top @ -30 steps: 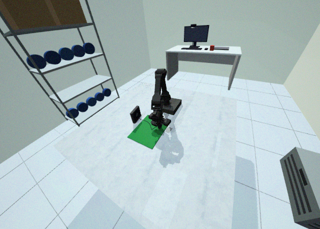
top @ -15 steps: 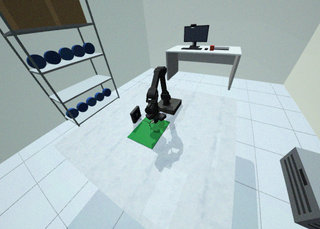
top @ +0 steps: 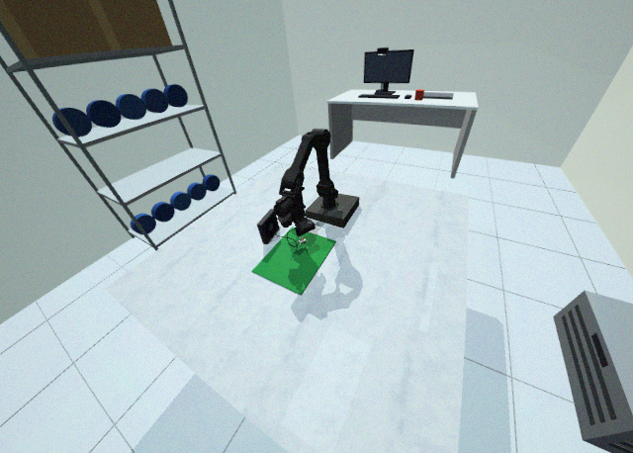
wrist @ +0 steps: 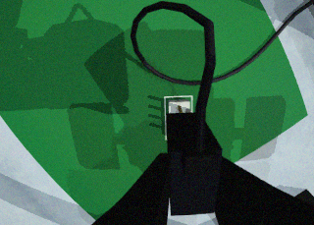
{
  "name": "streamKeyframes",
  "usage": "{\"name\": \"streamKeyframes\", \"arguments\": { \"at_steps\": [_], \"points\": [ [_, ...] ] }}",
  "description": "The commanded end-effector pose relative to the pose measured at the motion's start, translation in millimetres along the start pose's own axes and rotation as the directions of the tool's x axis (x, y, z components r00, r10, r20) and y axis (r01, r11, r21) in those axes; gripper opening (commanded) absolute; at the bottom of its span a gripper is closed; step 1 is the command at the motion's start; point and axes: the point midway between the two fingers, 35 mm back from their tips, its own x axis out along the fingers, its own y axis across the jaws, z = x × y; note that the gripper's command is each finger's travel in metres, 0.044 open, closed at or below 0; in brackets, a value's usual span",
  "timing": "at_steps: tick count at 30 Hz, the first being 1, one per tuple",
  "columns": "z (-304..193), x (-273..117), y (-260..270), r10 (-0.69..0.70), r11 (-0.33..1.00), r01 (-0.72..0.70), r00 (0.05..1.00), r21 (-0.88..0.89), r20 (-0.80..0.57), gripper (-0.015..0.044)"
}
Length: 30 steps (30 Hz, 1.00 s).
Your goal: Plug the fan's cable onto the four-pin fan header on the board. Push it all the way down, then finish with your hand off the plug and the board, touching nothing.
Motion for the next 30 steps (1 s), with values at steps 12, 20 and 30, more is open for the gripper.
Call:
{"name": "streamKeyframes", "arguments": {
  "at_steps": [12,20,30],
  "points": [
    [-6,-1,-2,-0.003,1.0,0.003,1.0,0.011,-0.001,0.0],
    [-6,5,-2,-0.003,1.0,0.003,1.0,0.011,-0.001,0.0],
    [-7,21,-2,-0.003,1.0,0.003,1.0,0.01,-0.001,0.0]
  ]
}}
